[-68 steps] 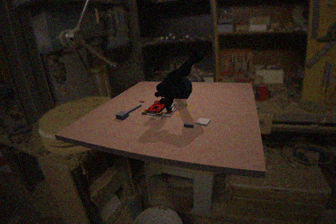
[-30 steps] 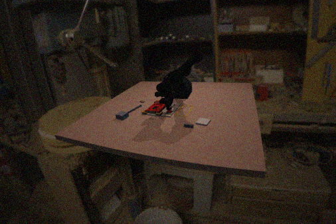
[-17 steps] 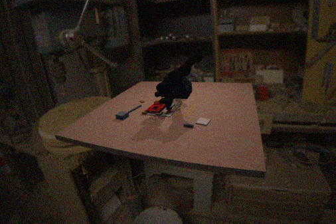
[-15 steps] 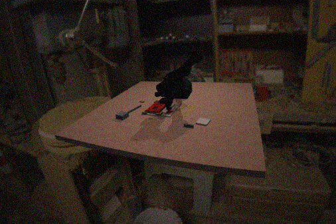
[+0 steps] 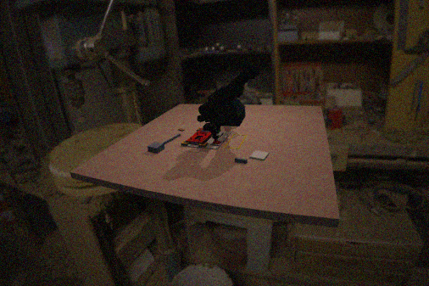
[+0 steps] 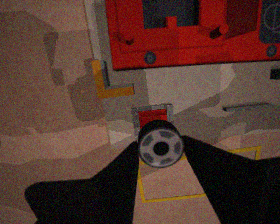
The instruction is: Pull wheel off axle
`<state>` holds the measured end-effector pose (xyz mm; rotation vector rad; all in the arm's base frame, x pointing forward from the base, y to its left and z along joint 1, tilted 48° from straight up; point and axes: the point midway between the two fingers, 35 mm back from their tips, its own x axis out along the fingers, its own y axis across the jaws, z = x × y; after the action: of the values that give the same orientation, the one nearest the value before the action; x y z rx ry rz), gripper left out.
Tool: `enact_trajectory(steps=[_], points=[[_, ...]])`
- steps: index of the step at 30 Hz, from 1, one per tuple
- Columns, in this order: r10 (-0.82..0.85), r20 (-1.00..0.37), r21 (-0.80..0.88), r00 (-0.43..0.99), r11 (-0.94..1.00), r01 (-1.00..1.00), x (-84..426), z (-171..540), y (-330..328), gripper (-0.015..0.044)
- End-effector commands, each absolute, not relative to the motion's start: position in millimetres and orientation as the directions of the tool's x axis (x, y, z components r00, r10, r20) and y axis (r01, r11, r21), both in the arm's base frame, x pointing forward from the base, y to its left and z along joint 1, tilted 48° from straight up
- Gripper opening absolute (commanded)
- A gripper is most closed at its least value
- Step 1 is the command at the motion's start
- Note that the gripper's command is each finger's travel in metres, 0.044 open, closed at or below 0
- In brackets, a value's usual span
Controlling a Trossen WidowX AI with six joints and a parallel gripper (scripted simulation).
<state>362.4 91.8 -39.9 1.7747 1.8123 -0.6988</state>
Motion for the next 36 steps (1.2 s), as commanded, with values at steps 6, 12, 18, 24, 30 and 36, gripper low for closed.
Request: enact_trajectory(steps=[6, 12, 18, 24, 30, 36], points=[[0.740, -0.673, -0.008, -0.016, 0.015, 1.000, 362.9, -36.5, 87.9, 0.0000], [0.740, -0.672, -0.008, -0.016, 0.014, 1.000, 363.0, -35.2, 86.4, 0.0000], [0.740, -0.672, -0.009, -0.016, 0.013, 1.000, 363.0, -33.9, 84.9, 0.0000], [0.740, -0.672, -0.009, -0.015, 0.013, 1.000, 363.0, -32.6, 83.4, 0.0000], [0.740, -0.672, -0.009, -0.015, 0.012, 1.000, 363.0, -31.2, 81.9, 0.0000], [0.741, -0.672, -0.009, -0.015, 0.012, 1.000, 363.0, -29.9, 80.4, 0.0000]])
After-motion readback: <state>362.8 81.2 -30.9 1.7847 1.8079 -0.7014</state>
